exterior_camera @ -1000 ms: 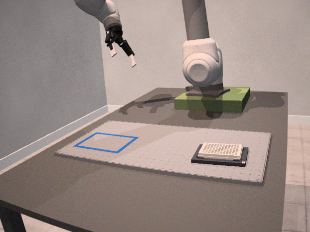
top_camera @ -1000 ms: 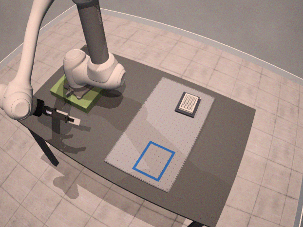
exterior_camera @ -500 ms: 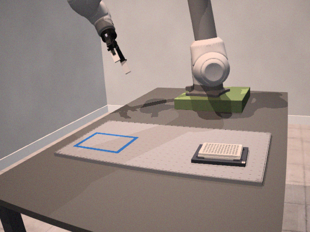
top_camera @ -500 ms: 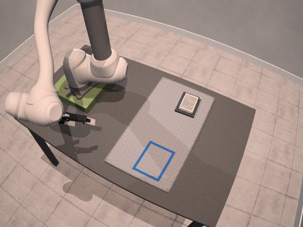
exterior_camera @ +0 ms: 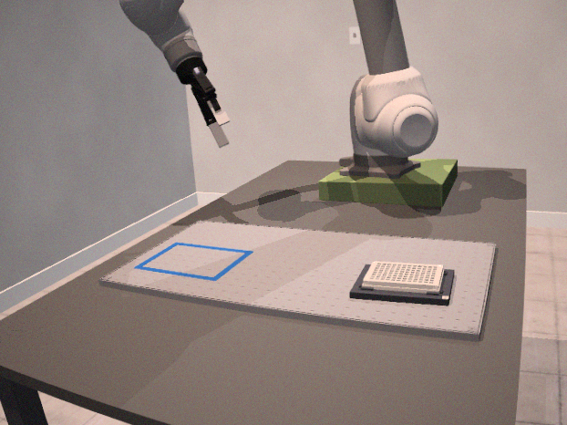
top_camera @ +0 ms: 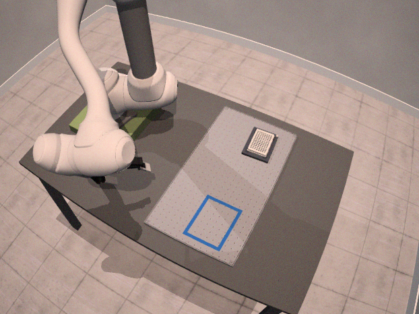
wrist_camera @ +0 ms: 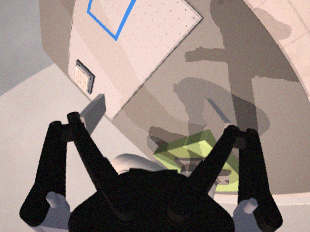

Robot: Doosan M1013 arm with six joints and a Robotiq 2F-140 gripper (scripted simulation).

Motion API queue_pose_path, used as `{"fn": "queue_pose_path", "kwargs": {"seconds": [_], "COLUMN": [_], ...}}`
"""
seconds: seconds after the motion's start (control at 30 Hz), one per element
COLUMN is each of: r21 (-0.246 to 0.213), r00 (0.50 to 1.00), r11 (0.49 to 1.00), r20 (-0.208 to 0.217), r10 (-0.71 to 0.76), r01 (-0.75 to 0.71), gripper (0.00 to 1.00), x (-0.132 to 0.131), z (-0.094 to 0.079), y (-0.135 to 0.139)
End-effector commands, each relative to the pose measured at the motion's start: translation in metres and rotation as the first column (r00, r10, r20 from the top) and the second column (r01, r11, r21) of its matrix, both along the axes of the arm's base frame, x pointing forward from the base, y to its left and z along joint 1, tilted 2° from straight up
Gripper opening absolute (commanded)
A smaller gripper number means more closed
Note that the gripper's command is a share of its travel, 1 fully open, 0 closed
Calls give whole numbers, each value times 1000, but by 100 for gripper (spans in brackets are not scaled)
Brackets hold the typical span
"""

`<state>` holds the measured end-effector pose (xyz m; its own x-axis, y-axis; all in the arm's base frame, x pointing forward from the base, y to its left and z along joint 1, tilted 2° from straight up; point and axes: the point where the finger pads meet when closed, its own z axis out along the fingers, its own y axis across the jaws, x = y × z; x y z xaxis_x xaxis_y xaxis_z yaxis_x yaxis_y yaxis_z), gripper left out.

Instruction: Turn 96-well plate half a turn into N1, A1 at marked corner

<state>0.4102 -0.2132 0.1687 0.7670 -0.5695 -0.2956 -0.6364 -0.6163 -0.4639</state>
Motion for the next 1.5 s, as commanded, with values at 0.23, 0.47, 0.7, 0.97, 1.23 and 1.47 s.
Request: {"fn": "queue_pose_path", "kwargs": {"seconds": [0.23,0.47,0.7,0.97,1.23,1.47], "r21": [-63,-107,-152,-195,-237,-278], "r00": [977,932,863,772,660,530], "r11": [976,930,860,769,658,530], "r20": [34,53,68,78,83,83], "r10": [212,360,501,631,747,844], "r01": [-210,-353,-487,-609,-714,-801], "gripper": [100,100,100,100,100,100], "x": [29,52,69,90,110,123], "z": [-14,-24,-32,-42,-51,-57], "y": [25,48,67,93,122,143]}}
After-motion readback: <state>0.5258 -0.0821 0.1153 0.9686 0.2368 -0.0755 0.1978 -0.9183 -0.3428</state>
